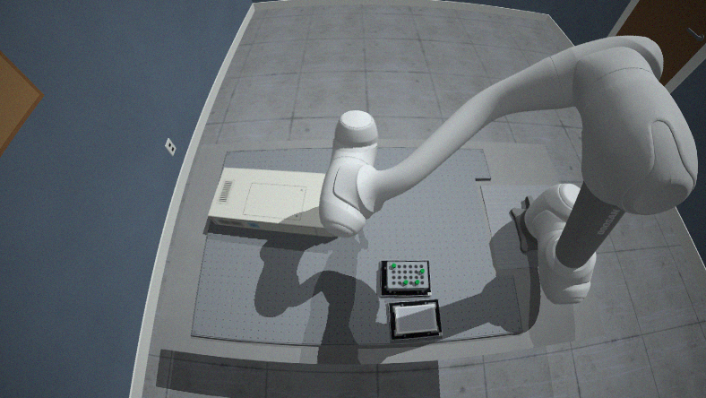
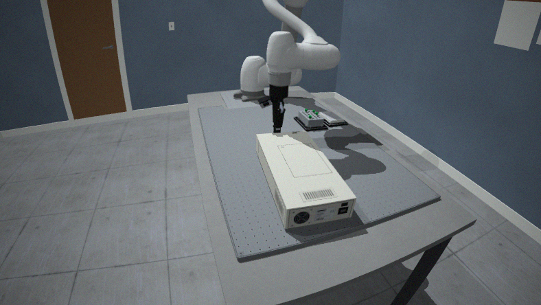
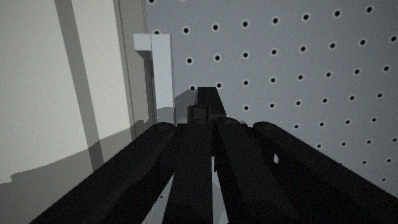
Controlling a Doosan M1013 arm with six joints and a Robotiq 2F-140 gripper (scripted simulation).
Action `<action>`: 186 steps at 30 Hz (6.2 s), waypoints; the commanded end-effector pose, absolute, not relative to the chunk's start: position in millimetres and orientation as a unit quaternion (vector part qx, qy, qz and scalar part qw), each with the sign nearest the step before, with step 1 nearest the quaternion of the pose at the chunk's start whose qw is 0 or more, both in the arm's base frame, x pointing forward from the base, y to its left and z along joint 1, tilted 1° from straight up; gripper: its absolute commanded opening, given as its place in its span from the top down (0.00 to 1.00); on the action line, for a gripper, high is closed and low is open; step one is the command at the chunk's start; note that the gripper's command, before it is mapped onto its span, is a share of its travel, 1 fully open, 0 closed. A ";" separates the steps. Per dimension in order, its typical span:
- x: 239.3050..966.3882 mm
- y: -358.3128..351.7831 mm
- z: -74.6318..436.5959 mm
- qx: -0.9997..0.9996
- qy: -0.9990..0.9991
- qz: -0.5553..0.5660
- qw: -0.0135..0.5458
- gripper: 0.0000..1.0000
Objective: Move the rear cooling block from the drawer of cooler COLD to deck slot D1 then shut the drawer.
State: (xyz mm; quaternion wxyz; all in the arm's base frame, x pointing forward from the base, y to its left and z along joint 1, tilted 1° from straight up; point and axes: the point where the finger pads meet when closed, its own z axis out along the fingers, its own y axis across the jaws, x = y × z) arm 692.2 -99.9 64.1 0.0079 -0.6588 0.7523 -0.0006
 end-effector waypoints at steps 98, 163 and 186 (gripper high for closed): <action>665.7 -97.1 142.0 -0.659 0.752 -0.001 0.009 0.90; 598.7 -88.9 200.8 -0.659 0.752 -0.001 0.009 0.65; 561.1 -84.1 215.6 -0.659 0.752 -0.001 0.009 0.65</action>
